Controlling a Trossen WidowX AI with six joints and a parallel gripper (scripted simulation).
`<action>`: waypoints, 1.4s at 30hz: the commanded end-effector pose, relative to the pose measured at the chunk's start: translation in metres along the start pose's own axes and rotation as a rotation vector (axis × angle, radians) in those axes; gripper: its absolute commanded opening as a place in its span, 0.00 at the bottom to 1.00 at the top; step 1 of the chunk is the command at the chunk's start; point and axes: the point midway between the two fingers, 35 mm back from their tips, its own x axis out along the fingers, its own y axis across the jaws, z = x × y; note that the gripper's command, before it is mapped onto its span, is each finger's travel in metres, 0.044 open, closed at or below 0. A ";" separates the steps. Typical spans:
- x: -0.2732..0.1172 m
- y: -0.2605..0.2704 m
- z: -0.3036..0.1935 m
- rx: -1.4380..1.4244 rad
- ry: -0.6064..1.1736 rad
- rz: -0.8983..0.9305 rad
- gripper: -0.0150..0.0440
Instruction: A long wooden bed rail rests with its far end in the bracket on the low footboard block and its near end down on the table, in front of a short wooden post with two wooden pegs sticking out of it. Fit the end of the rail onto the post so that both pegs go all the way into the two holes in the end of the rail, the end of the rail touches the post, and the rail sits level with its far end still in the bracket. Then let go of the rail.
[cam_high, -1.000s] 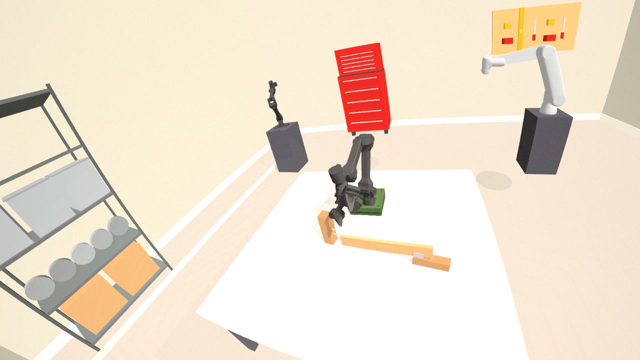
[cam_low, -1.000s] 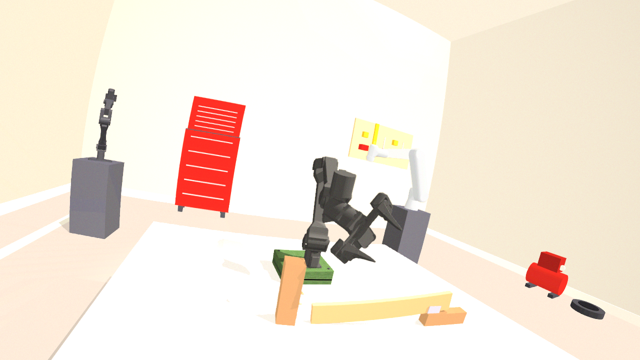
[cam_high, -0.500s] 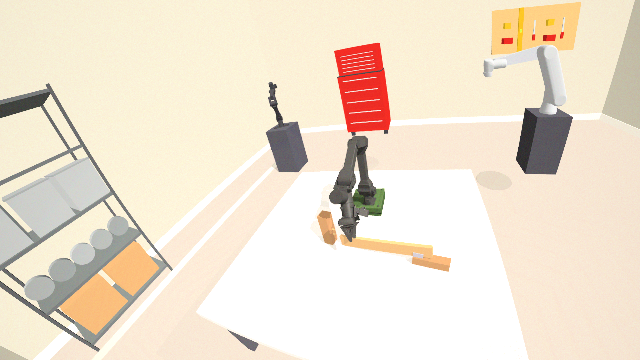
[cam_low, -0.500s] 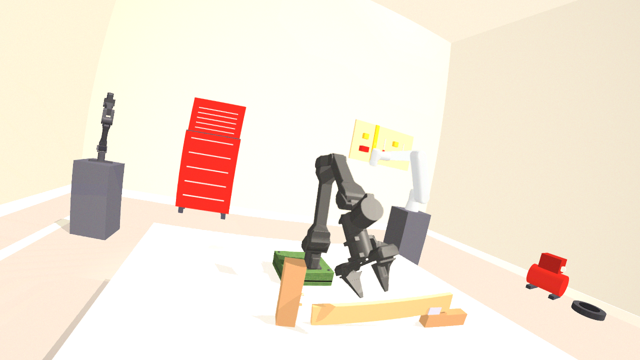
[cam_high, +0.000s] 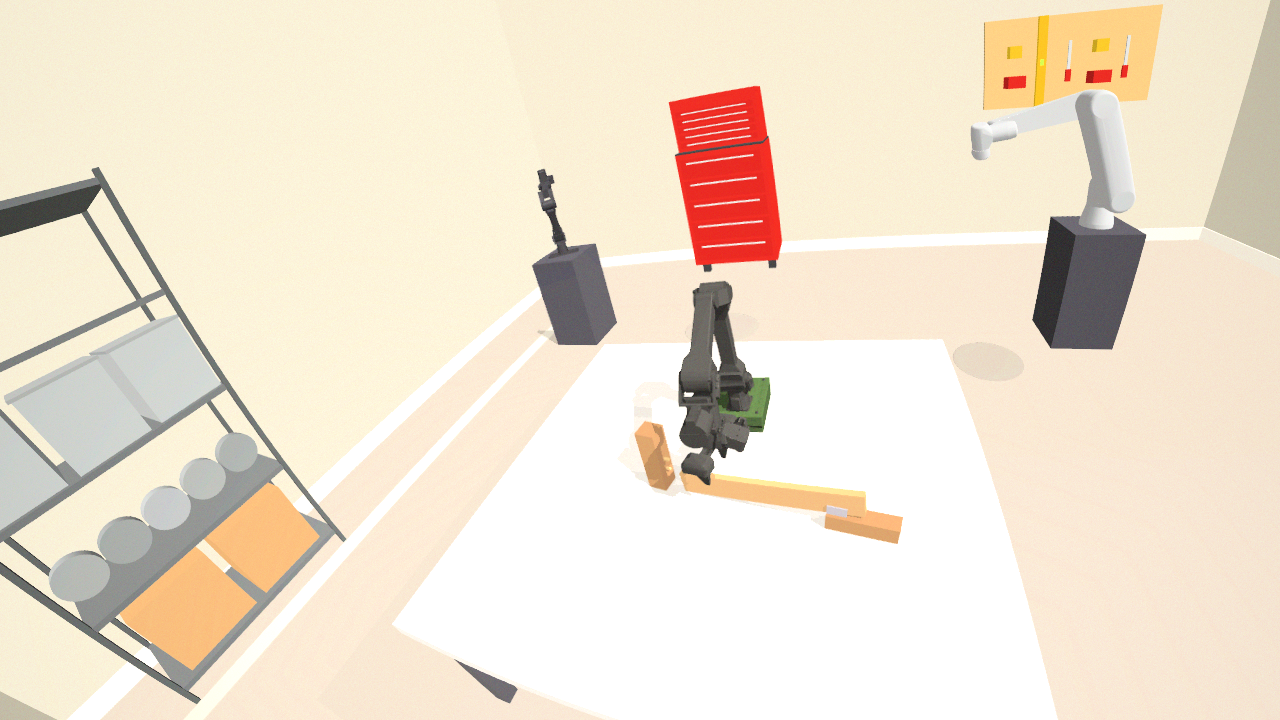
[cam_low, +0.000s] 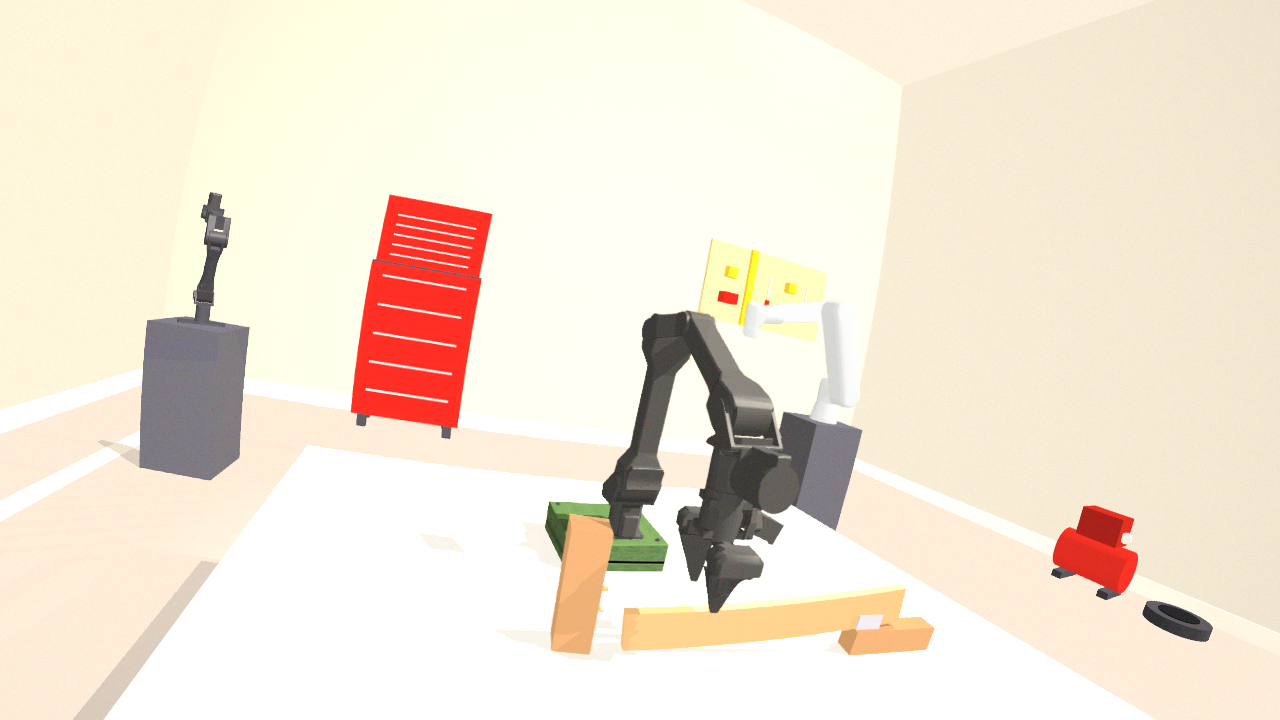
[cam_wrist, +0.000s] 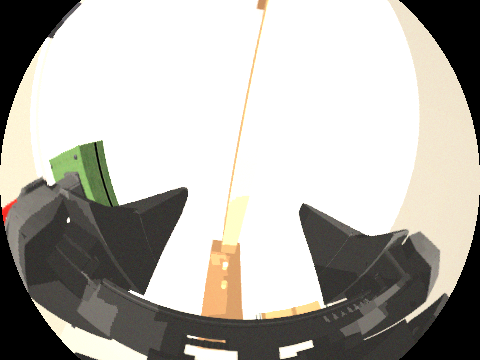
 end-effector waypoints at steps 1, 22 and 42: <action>0.001 0.002 -0.001 0.015 0.020 0.024 1.00; 0.031 0.001 -0.001 0.015 0.020 0.024 1.00; 0.064 0.003 -0.002 0.015 0.020 0.026 1.00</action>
